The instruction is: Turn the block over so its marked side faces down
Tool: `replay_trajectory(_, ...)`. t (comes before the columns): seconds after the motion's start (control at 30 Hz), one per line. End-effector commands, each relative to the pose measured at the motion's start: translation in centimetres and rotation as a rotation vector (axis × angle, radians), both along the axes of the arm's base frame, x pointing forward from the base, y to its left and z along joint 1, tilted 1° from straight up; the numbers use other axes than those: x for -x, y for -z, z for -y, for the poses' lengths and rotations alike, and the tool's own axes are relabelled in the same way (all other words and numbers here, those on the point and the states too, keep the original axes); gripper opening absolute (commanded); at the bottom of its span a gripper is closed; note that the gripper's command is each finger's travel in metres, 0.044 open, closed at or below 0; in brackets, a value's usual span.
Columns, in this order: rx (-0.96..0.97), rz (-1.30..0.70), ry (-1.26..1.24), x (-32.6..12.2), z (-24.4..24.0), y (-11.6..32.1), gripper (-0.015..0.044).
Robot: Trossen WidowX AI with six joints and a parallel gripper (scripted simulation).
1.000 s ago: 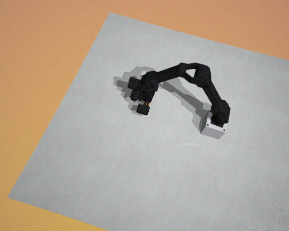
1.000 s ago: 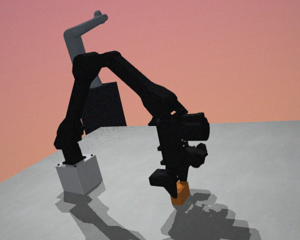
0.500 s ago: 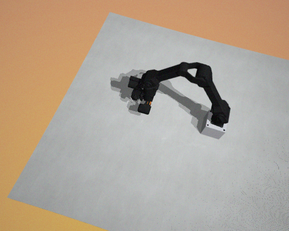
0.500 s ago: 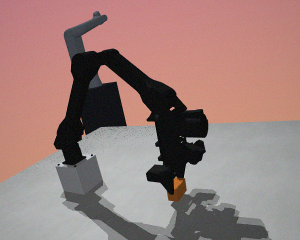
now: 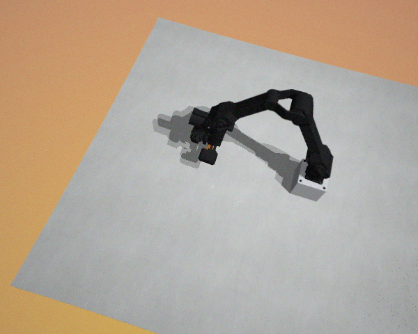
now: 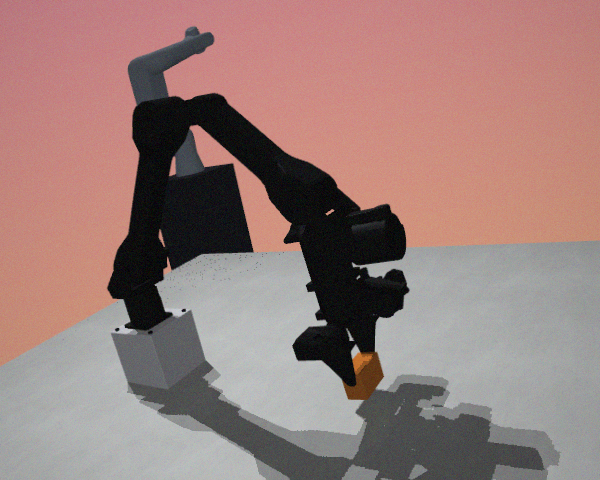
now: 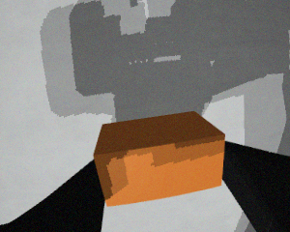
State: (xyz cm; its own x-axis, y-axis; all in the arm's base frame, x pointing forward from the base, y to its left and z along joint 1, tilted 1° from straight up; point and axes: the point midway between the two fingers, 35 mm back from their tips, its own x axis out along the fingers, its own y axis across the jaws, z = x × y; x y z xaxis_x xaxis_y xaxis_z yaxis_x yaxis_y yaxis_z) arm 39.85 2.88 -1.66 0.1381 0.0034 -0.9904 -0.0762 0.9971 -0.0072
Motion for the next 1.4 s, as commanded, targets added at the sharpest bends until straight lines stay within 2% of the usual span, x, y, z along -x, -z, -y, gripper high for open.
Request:
replay_trajectory(0.0,-0.006,0.059,0.002,-0.1,0.0,0.0,0.0000)
replay_trajectory(0.8,-0.033,0.416,-0.001,0.8,0.0,0.2,0.0000)
replay_trajectory(1.0,-0.035,0.440,-0.001,0.9,0.1,0.2,0.0000)
replay_trajectory(1.37,-0.046,0.587,-0.002,-0.4,0.0,2.5,0.0000)
